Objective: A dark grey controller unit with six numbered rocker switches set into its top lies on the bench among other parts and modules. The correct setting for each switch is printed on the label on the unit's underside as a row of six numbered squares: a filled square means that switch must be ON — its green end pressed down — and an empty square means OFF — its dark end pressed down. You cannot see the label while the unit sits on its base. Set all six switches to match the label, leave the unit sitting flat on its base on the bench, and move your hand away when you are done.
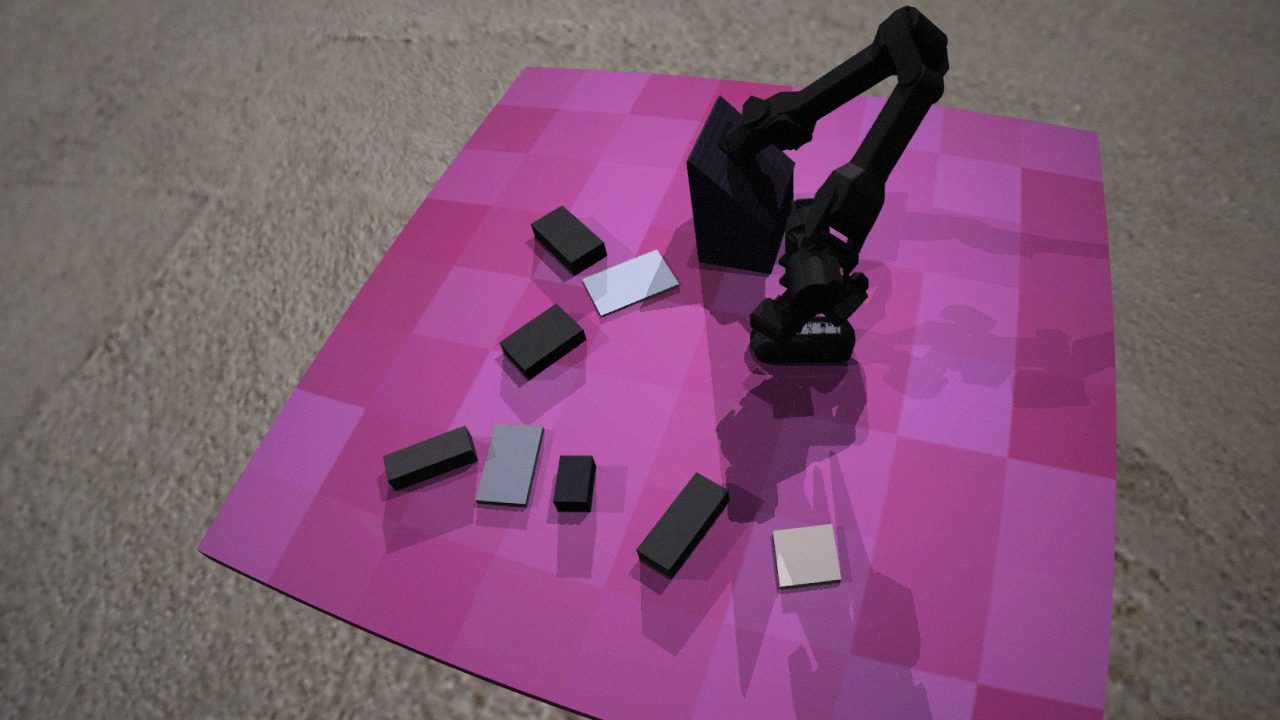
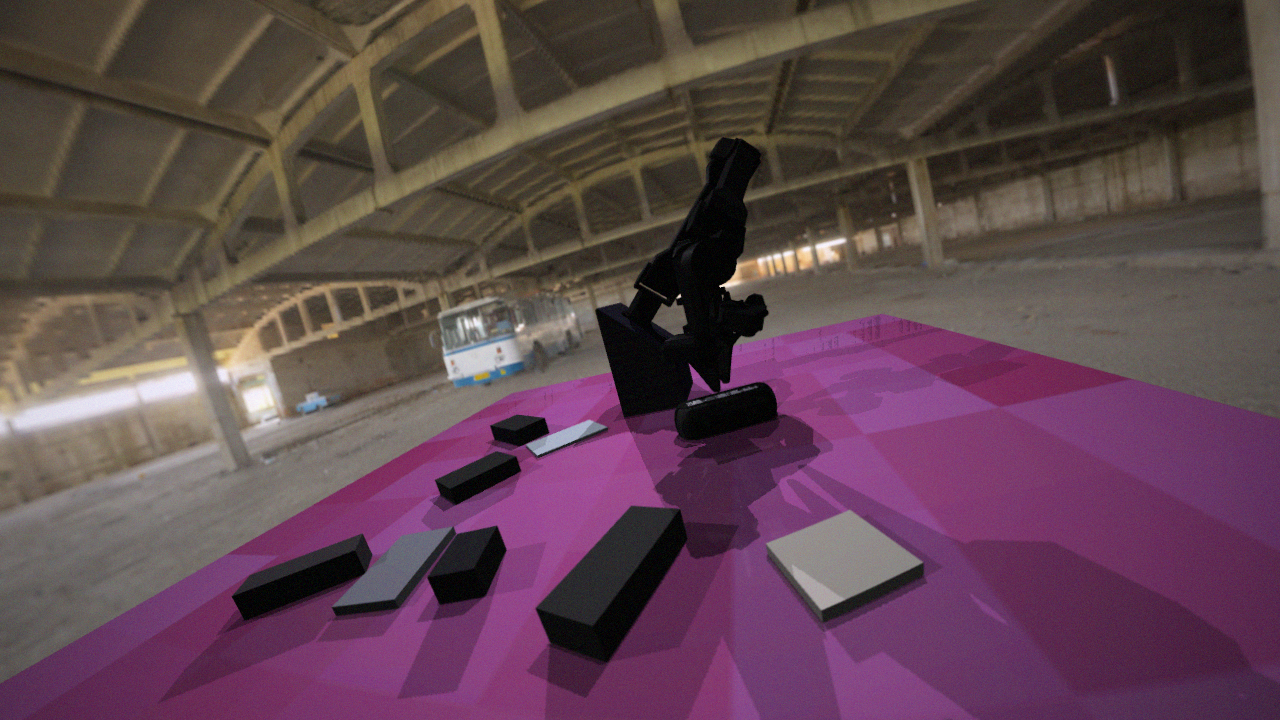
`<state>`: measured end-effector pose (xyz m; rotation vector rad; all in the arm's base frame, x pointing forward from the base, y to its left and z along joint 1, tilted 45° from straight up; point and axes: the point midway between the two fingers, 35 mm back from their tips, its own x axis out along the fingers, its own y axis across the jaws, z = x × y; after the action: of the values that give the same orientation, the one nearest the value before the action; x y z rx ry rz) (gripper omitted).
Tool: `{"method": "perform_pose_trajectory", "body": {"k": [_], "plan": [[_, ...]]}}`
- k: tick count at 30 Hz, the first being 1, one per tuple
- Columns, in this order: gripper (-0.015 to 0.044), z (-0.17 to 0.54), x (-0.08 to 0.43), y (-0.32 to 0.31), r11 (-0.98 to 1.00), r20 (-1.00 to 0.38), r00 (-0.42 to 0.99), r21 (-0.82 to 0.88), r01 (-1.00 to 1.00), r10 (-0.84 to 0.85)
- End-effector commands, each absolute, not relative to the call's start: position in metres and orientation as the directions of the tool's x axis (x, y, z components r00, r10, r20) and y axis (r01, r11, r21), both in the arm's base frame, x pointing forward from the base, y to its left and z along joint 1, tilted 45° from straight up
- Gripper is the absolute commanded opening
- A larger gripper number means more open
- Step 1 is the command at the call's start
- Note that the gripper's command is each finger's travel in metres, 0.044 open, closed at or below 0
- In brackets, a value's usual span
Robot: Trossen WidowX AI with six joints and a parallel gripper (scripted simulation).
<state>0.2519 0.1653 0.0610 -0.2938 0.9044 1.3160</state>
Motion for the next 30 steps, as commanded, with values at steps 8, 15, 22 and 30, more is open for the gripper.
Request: {"method": "perform_pose_trajectory", "body": {"k": [8,15,22,30], "plan": [[0.0000,0.069,0.259,0.161,0.734,-0.729,-0.105,0.679,0.017,0.676],[0.0000,0.075,0.262,0.159,0.628,-0.733,-0.159,0.425,0.652,0.661],[0.0000,0.081,0.264,0.157,0.331,-0.732,-0.207,0.026,0.943,0.648],[0.0000,0.088,0.266,0.155,-0.073,-0.728,-0.254,-0.385,0.920,0.636]]}}
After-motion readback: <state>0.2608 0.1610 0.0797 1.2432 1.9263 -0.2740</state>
